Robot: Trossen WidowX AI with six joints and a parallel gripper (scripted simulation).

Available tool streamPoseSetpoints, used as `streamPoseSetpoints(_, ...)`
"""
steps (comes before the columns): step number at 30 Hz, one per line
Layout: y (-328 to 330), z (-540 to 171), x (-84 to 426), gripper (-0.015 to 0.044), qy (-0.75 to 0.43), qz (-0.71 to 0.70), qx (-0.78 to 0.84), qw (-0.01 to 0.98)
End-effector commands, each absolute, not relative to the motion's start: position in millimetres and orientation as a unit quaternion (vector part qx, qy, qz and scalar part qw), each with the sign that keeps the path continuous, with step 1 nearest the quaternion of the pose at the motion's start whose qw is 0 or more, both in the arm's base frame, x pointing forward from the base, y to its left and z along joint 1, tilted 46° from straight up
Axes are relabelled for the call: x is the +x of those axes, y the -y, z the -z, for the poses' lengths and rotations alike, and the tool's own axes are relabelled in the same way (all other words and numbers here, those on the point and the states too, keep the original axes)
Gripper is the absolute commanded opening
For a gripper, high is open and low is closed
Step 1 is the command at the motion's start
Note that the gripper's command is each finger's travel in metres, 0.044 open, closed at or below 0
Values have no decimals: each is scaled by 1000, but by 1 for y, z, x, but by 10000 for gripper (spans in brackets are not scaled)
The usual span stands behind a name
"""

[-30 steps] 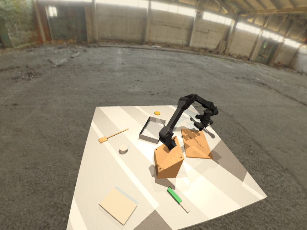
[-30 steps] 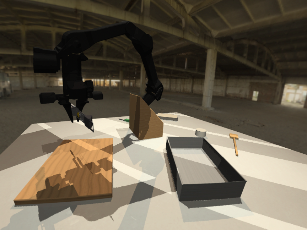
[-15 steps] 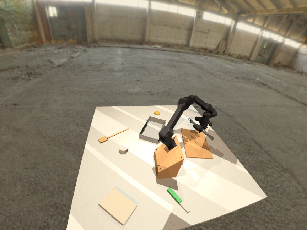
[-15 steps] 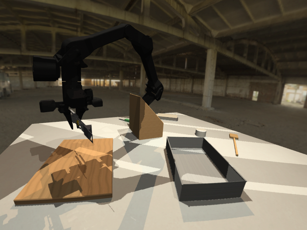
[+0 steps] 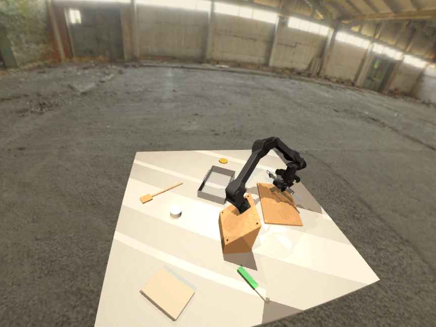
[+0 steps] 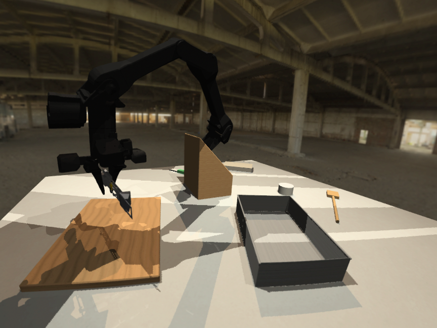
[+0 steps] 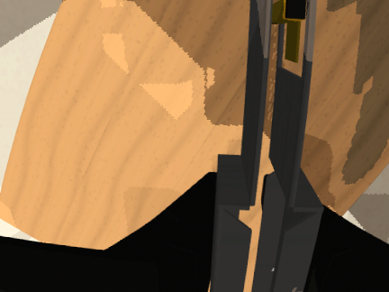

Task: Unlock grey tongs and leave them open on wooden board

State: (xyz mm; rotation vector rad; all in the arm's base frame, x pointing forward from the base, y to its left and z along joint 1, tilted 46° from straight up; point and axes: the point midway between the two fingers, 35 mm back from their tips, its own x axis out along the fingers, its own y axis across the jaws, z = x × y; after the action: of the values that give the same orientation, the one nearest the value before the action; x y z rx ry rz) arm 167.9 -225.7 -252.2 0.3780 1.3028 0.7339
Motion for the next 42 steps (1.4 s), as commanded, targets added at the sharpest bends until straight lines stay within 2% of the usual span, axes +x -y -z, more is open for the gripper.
streamPoseSetpoints(1,222,256,170,-150,-589,-327,173,719)
streamPoseSetpoints(41,177,296,173,-150,-595,-319,175,717)
streamPoseSetpoints(42,177,295,172,-124,-596,-323,173,715)
